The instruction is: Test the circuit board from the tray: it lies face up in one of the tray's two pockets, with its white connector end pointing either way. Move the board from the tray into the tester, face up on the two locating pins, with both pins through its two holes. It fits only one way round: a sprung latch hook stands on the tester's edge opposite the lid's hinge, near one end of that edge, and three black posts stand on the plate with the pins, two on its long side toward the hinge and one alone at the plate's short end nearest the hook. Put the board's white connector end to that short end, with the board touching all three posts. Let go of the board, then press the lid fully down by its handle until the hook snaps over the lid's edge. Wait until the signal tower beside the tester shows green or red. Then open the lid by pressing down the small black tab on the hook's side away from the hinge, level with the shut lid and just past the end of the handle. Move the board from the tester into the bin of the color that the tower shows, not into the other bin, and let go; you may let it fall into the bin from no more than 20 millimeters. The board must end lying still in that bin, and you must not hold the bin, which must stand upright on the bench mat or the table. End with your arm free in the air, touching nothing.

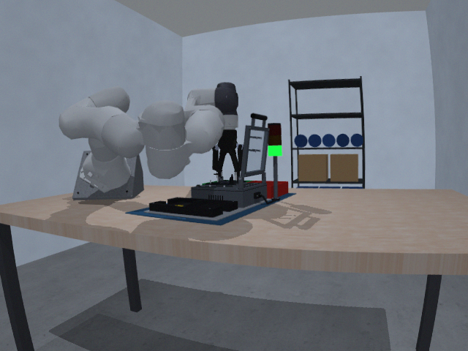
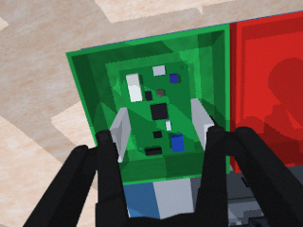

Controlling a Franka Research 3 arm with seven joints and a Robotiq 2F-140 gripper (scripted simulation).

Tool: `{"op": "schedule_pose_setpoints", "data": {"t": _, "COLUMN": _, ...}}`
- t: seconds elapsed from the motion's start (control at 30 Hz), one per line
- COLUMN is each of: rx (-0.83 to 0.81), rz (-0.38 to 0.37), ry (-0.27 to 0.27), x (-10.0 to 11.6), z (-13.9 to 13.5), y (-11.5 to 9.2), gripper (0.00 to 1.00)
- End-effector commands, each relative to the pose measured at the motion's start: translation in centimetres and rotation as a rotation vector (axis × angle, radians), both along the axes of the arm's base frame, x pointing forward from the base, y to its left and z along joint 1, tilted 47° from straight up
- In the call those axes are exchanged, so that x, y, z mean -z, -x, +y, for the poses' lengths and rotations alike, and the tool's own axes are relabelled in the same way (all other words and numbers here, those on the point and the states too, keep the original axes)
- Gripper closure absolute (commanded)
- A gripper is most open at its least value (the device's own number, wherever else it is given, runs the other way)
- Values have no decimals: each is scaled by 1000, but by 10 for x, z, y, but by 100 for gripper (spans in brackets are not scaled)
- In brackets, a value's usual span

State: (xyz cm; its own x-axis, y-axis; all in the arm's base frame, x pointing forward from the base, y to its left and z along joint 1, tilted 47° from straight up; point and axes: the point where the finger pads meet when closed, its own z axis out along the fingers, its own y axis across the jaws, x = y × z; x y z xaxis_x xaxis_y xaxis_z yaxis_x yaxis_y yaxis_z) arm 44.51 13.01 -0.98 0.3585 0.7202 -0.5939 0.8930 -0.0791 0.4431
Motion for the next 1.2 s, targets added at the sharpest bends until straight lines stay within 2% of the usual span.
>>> {"op": "schedule_pose_setpoints", "data": {"t": 0.0, "rx": -13, "rz": 7, "ry": -6, "x": 4, "z": 0, "y": -1, "gripper": 54}}
{"op": "schedule_pose_setpoints", "data": {"t": 1.17, "rx": -13, "rz": 7, "ry": -6, "x": 7, "z": -2, "y": -2, "gripper": 54}}
